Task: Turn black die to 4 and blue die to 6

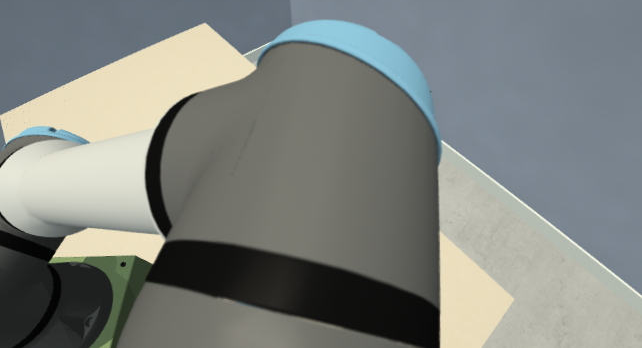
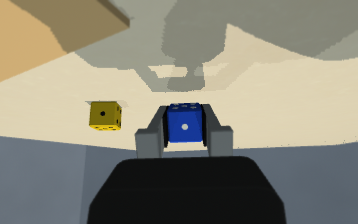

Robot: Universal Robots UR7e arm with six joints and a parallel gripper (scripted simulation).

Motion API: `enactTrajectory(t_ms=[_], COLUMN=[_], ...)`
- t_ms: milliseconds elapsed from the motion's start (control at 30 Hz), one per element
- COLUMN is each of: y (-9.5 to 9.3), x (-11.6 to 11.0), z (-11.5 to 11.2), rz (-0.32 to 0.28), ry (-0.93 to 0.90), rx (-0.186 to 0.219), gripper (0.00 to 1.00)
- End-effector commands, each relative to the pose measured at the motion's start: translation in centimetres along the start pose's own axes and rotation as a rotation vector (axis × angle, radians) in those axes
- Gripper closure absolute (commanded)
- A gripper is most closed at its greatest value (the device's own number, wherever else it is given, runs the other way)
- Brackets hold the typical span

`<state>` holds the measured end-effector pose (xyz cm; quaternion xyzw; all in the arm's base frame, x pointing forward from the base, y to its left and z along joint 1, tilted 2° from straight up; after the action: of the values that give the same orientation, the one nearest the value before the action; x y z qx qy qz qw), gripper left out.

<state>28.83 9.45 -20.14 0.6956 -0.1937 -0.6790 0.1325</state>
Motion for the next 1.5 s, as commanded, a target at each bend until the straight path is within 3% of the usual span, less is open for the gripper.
enactTrajectory(t_ms=[0,1467], y=[0.01,-0.44], x=[-0.01,0.84], z=[-0.02,0.01], rz=[0.000,0.000], ry=[0.000,0.000], rx=[0.000,0.000], gripper=[0.51,0.51])
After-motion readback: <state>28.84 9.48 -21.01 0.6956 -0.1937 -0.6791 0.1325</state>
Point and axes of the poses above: the point where the finger pads meet when closed, its own y axis back along the fingers, its own z axis across the jaws, x = y × z, the point moved 5 cm from there along y, back along the fingers, and after that the axes turned 2 degrees about y, right-handed, at the moved point
